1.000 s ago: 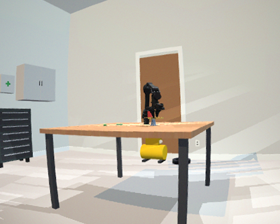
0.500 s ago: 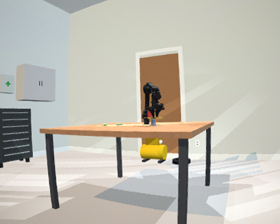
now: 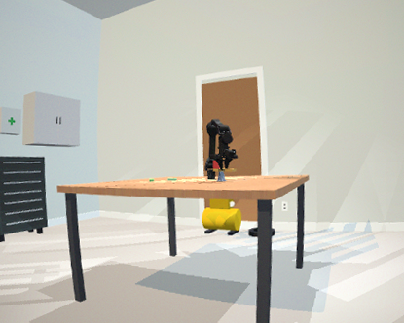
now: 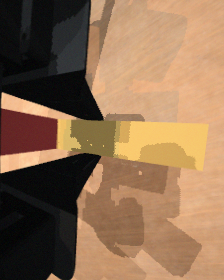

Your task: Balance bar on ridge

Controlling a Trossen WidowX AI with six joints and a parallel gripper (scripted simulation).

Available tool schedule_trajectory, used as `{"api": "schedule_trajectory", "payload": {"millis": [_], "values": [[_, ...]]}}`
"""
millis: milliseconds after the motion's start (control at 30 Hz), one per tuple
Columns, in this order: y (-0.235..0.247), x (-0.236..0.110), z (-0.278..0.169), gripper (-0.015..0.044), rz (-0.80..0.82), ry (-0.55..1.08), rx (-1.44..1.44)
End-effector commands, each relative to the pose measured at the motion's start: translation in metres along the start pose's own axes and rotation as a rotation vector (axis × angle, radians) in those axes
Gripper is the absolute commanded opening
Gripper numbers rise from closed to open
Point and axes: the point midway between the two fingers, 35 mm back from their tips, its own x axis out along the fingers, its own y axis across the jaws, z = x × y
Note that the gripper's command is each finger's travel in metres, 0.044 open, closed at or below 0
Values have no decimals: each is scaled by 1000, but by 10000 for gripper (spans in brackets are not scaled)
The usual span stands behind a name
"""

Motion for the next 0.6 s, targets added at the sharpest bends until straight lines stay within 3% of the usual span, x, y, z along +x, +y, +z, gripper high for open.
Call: {"api": "schedule_trajectory", "payload": {"millis": [0,567], "values": [[0,0,0,157,0,0,0],[0,0,0,168,0,0,0]]}}
